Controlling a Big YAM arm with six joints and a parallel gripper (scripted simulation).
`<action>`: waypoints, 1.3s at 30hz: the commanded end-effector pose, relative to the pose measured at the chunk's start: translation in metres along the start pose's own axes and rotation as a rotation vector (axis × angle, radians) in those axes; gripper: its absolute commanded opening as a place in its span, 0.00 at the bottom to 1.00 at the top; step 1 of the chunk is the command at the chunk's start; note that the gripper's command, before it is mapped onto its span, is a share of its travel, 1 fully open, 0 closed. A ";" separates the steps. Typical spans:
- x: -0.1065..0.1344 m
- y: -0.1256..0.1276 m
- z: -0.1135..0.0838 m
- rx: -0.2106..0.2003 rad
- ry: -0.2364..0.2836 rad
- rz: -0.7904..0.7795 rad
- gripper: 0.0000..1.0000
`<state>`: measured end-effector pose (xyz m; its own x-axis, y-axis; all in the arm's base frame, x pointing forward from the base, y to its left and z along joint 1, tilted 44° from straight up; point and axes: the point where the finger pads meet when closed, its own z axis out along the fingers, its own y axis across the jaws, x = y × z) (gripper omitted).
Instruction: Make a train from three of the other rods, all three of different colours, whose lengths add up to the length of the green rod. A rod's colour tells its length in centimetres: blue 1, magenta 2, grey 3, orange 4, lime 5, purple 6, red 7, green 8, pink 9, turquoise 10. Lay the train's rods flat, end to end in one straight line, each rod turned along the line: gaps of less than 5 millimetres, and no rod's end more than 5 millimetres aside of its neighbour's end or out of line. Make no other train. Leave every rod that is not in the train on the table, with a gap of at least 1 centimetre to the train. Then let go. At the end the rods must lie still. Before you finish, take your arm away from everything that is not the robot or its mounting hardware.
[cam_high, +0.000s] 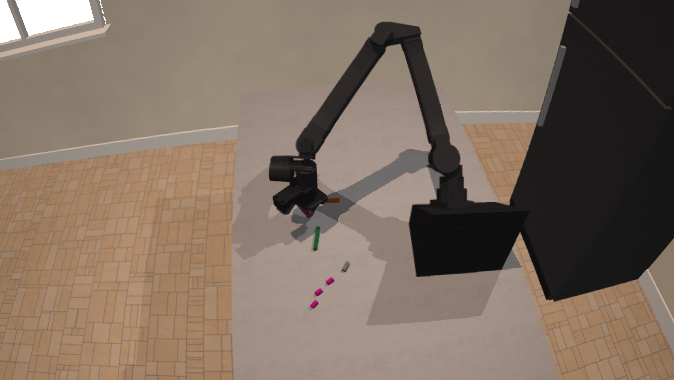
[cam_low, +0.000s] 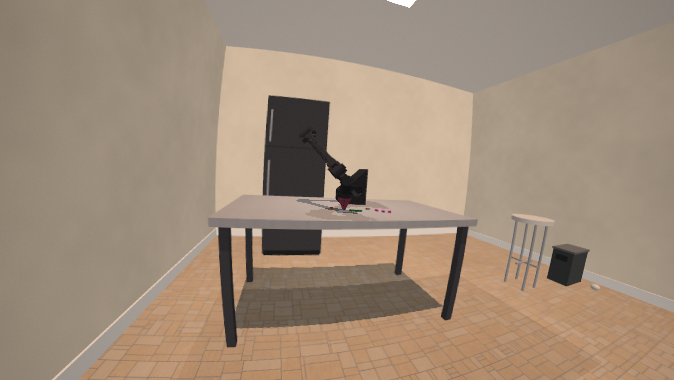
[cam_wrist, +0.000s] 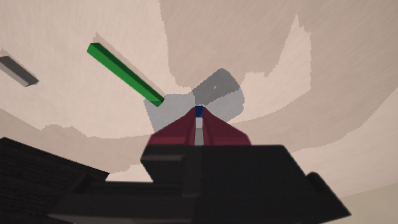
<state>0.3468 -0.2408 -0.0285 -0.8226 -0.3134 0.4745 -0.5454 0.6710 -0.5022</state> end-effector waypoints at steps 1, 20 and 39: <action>-0.016 -0.006 -0.012 0.024 -0.027 -0.030 0.04; -0.009 -0.004 0.003 0.011 -0.014 -0.012 0.04; -0.005 -0.005 0.005 0.011 -0.014 -0.008 0.04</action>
<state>0.3483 -0.2439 -0.0347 -0.8188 -0.3211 0.4758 -0.5525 0.6655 -0.5018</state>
